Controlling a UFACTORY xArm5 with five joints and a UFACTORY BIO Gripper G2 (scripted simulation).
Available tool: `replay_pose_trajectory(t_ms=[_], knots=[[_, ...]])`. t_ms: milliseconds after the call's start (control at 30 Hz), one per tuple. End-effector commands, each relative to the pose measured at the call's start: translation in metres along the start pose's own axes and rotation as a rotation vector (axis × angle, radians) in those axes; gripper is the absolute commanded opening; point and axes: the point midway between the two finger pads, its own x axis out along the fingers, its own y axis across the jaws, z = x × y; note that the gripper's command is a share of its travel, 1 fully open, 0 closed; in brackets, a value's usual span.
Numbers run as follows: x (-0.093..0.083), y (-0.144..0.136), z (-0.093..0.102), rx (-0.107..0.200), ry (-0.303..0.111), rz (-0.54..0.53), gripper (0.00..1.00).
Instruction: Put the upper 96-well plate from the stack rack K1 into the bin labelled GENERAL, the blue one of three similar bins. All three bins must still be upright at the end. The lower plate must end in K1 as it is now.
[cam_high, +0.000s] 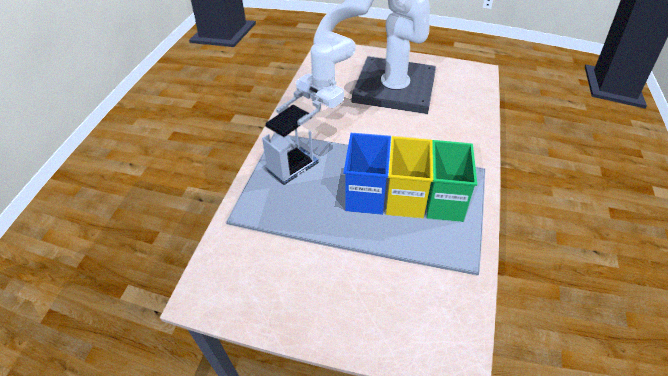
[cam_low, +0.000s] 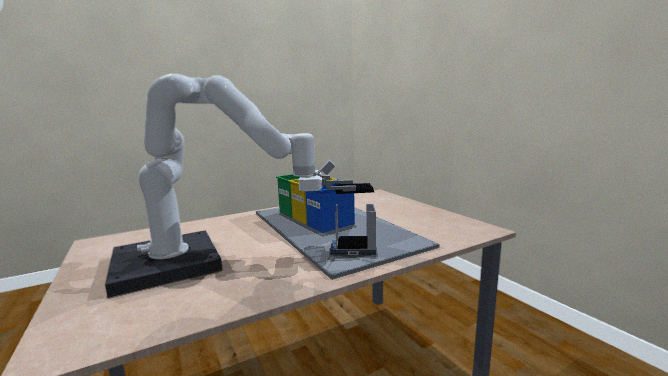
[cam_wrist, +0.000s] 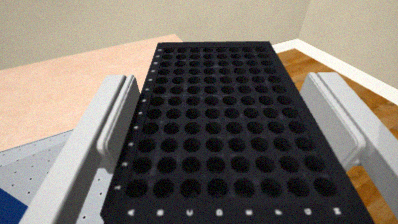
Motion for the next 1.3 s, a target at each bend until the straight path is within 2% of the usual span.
replay_pose_trajectory(t_ms=[0,300,367,500,1267], knots=[[-0.003,0.014,0.0,0.002,-0.003,0.155,0.0],[-0.011,0.043,-0.001,0.002,-0.004,0.455,0.0],[-0.011,0.043,-0.001,0.002,-0.004,0.455,0.0],[-0.015,0.056,-0.002,0.001,-0.004,0.573,0.0],[-0.034,0.123,-0.007,0.002,-0.004,0.573,0.0]])
